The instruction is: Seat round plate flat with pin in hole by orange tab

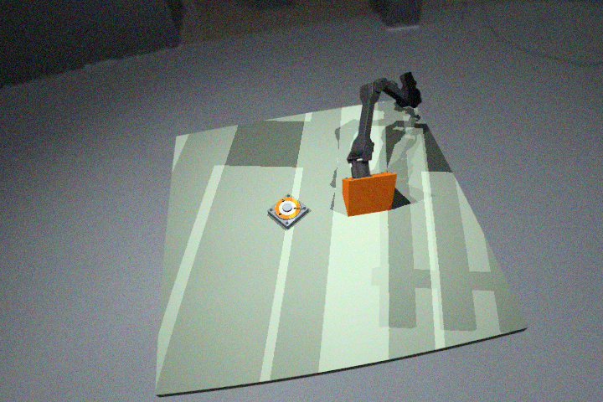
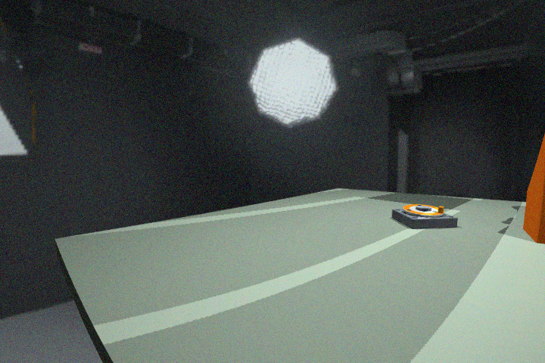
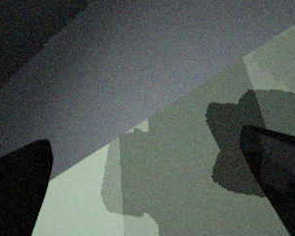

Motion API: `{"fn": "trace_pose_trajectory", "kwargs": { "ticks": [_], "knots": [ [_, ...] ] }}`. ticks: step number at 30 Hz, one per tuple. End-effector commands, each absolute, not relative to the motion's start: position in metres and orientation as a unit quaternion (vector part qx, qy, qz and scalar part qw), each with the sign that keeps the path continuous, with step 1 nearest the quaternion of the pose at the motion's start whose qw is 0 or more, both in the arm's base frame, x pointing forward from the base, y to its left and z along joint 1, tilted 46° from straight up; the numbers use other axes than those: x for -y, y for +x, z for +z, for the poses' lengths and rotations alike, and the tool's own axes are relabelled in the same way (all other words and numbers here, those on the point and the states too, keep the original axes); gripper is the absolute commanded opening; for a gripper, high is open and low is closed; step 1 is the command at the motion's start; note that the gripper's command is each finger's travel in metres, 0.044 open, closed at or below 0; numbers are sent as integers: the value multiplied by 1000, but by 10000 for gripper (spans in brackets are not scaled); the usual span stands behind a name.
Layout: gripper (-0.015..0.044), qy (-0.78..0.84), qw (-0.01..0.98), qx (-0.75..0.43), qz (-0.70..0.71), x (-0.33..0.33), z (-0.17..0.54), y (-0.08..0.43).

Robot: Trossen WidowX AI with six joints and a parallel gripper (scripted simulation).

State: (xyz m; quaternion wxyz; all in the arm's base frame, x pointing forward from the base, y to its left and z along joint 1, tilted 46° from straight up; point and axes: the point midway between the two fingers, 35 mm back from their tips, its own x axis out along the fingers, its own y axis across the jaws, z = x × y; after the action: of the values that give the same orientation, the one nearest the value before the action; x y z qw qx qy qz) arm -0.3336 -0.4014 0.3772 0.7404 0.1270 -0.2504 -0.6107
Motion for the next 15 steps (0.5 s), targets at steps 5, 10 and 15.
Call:
{"fn": "trace_pose_trajectory", "kwargs": {
  "ticks": [5,10,15],
  "knots": [
    [269,136,763,255,-578,446,393,-267],
    [137,141,785,246,-551,468,401,-214],
    [6,148,809,242,-515,493,420,-121]
  ]
}}
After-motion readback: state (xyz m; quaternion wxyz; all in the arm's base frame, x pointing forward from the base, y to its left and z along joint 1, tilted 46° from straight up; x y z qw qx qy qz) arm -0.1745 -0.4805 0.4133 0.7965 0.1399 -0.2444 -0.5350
